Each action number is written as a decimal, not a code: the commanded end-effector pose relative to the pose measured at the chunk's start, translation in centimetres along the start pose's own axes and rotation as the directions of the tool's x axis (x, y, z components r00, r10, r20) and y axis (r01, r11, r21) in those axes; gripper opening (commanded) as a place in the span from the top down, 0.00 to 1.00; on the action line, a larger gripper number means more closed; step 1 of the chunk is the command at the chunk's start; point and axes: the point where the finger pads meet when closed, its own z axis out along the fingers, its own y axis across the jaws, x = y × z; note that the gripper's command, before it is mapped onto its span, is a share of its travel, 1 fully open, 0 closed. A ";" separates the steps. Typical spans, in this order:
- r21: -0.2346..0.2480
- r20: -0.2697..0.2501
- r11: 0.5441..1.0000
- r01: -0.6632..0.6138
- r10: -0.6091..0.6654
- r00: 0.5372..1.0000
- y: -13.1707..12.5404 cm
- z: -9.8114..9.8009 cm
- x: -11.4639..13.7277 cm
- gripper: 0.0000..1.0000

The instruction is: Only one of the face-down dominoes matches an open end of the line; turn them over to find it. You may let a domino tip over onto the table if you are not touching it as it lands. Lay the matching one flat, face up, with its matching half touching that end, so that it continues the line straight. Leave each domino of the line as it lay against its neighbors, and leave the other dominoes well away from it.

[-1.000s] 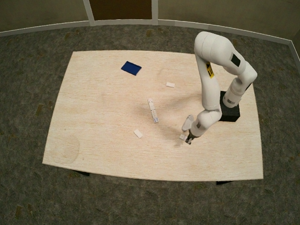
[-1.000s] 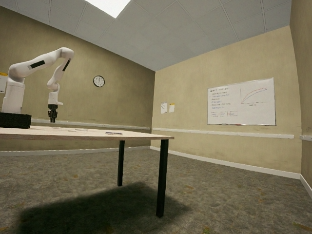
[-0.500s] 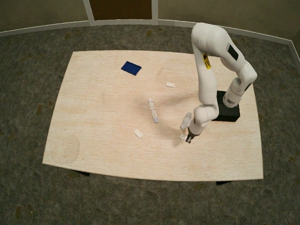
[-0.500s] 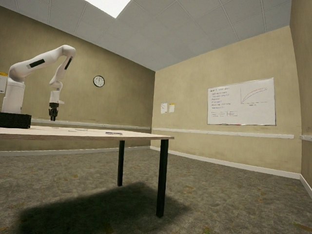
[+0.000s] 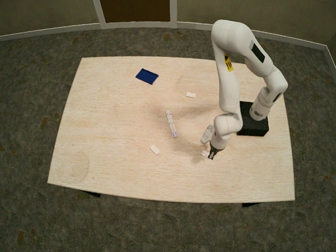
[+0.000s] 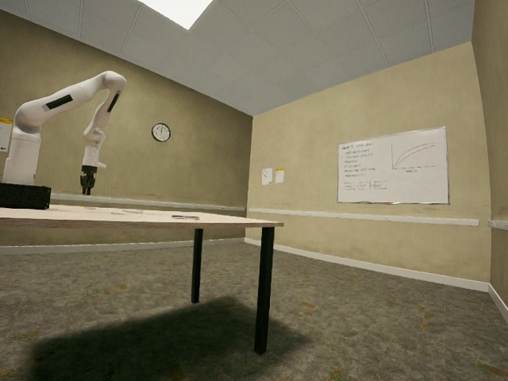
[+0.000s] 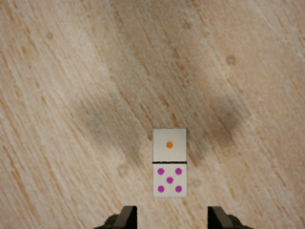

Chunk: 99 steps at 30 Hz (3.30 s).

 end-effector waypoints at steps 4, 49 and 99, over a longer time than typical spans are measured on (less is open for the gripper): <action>0.001 0.004 1.000 -0.001 0.001 1.000 0.0 -0.1 0.0 0.52; 0.001 0.004 1.000 -0.002 0.002 1.000 0.1 0.2 2.5 0.52; 0.001 0.004 1.000 -0.002 0.002 1.000 0.0 2.3 2.5 0.52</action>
